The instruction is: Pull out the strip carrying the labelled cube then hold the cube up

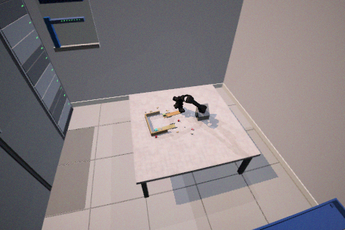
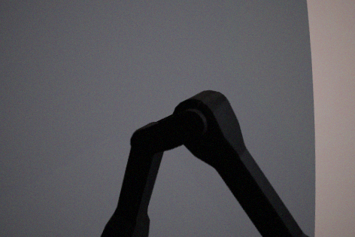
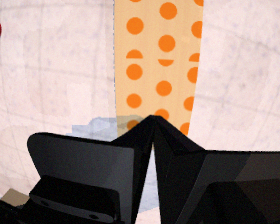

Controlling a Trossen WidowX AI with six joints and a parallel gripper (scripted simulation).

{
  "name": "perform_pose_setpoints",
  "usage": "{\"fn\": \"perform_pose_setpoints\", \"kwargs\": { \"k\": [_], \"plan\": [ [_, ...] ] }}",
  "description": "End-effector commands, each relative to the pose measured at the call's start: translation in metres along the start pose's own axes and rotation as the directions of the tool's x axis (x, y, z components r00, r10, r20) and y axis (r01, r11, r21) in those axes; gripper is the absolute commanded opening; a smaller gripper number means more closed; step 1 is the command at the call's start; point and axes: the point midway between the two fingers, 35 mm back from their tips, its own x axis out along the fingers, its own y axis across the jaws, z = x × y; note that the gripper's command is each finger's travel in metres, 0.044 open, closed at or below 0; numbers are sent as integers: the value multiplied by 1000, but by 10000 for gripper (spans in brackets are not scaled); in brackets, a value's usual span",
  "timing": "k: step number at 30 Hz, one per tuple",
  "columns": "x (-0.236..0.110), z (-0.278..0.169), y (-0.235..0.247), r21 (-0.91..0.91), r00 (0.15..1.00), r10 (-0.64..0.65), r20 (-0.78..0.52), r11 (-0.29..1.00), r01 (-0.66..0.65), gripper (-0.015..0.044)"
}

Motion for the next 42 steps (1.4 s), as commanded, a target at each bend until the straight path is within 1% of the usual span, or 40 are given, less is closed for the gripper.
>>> {"fn": "perform_pose_setpoints", "kwargs": {
  "k": [1,2,6,10,15,27,42],
  "plan": [
    [5,-10,5,9,999,9,-32,1000,-9,0],
    [-2,0,0,1,1000,0,-2,1000,0,0],
    [-40,3,-1,8,1000,6,-30,1000,-6,0],
    [-43,3,-1,9,999,7,-32,1000,-6,0],
    [-43,28,0,1,999,7,-31,1000,-7,131],
    [-47,73,2,0,1000,8,-30,1000,-8,440],
    [-54,134,4,-2,1000,8,-28,1000,-8,440]
  ]
}}
